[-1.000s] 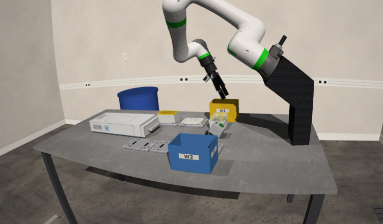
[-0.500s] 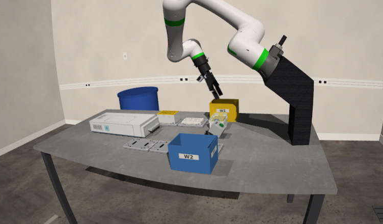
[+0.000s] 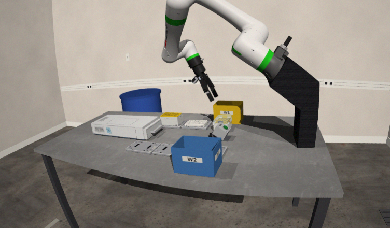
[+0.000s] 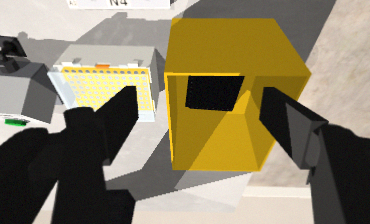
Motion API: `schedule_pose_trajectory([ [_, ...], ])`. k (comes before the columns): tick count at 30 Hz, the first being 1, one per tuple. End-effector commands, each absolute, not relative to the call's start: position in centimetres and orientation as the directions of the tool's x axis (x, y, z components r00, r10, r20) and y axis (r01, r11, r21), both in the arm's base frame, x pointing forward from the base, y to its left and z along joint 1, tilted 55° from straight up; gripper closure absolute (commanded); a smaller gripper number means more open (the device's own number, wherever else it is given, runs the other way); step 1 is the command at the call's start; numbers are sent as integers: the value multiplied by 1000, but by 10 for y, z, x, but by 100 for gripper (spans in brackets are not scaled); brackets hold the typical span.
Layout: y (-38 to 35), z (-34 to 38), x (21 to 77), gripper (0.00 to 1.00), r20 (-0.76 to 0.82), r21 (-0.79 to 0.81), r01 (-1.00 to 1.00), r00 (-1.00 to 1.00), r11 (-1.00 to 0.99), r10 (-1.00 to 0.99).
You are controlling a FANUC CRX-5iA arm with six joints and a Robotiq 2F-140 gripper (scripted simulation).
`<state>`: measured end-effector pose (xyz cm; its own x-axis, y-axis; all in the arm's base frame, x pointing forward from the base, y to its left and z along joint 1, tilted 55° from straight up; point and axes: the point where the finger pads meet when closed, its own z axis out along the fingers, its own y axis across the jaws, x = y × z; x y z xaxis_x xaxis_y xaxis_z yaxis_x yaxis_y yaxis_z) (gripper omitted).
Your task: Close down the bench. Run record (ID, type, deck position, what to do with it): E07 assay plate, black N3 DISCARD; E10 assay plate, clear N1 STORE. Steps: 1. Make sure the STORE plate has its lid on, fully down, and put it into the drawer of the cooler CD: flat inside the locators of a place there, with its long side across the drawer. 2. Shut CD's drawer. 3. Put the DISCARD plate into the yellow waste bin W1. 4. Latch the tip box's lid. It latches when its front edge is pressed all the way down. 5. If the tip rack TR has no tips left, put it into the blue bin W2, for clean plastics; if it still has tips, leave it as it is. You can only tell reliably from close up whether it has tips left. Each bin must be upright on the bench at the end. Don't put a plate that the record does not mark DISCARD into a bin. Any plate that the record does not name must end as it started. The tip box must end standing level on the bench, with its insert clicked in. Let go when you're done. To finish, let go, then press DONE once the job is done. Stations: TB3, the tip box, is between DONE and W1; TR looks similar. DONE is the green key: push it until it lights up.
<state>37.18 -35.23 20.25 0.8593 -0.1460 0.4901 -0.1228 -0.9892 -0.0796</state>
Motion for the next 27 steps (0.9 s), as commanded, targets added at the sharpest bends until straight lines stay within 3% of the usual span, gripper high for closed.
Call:
schedule_pose_trajectory([
  [1, -352, 207, 374, 30, 490, -79, -124, 859, -989, -147],
  [27, -331, 286, 425, 30, 490, -79, -124, 859, -989, -147],
])
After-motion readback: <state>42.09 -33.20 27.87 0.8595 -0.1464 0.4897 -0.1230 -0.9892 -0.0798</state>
